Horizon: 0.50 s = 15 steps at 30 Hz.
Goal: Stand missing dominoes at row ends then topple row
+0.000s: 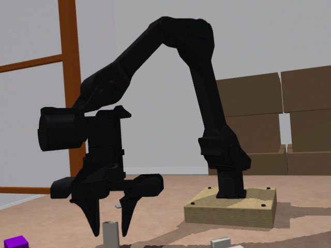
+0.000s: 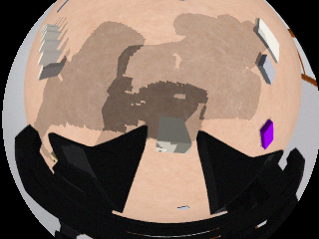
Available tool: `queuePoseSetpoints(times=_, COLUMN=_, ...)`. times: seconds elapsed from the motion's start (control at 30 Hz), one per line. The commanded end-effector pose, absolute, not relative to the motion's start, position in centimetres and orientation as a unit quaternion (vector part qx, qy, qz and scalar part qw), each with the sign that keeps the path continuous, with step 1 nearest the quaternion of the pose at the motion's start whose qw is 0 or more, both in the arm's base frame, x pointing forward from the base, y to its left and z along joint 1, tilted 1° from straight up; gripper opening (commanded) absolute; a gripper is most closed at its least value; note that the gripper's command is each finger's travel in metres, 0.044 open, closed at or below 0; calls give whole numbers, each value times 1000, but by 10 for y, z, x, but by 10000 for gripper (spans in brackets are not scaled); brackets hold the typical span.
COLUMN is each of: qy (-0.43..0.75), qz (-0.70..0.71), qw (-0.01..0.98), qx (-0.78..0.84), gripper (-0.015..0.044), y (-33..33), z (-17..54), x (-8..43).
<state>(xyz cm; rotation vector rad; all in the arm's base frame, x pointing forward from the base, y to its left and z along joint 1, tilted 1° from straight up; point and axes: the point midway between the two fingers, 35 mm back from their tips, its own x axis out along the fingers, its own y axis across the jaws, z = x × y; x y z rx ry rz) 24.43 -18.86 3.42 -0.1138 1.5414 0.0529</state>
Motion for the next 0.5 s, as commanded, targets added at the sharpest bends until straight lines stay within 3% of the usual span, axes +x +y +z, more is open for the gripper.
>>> queuePoseSetpoints(times=0.0, qy=696, qz=28, qw=716, qx=-50, gripper=125, y=-188, z=32, x=245)
queuePoseSetpoints(times=0.47, qy=680, qz=13, qw=731, qx=-53, gripper=107, y=-191, z=56, x=257)
